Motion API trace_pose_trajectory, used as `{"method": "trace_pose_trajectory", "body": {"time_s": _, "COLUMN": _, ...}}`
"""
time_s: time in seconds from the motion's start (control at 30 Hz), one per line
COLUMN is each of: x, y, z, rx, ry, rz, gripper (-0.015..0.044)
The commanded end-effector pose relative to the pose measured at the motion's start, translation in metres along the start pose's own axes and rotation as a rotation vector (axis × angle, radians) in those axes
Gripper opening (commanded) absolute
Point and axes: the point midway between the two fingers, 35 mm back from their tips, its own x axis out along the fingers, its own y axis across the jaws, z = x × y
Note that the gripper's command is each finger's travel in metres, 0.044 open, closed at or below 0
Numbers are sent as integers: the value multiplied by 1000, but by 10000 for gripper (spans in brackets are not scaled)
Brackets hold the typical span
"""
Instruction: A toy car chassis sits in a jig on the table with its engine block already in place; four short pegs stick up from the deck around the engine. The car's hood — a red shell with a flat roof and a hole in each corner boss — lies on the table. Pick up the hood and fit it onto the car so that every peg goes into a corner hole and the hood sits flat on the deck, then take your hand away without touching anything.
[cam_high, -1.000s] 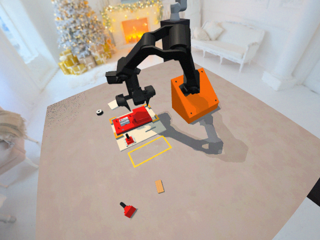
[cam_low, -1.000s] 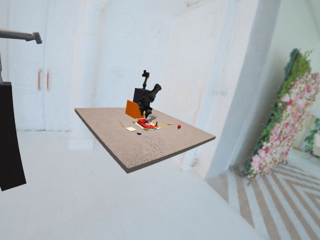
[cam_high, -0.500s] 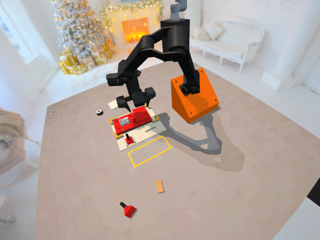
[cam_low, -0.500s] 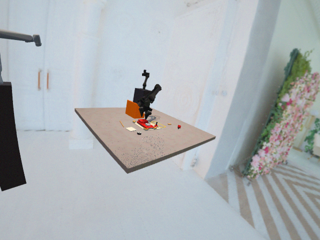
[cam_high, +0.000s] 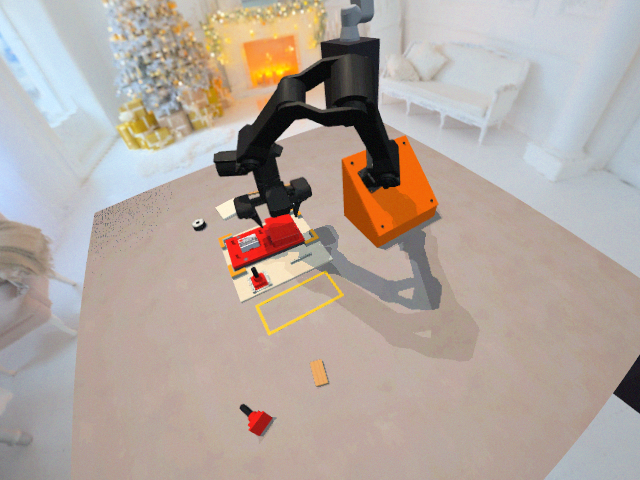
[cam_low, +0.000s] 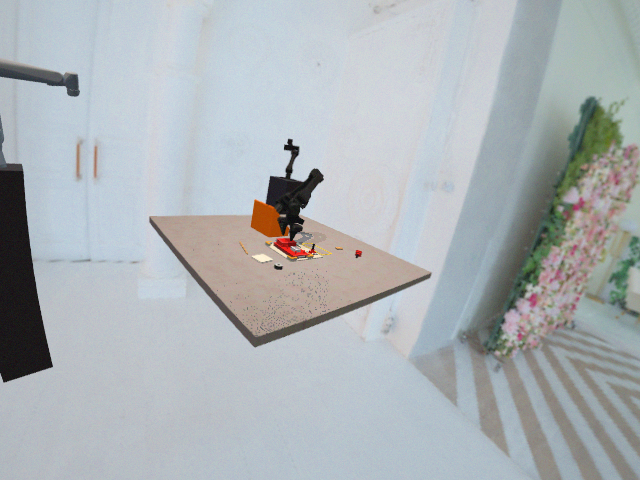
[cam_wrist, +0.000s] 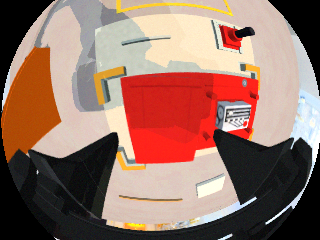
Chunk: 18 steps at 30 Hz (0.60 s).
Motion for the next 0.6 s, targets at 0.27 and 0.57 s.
{"method": "trace_pose_trajectory", "body": {"time_s": 0.27, "x": 9, "y": 0, "z": 1, "rx": 3, "ry": -5, "rz": 0, "gripper": 440}}
{"method": "trace_pose_trajectory", "body": {"time_s": 0.57, "x": 13, "y": 0, "z": 1, "rx": 3, "ry": -5, "rz": 0, "gripper": 440}}
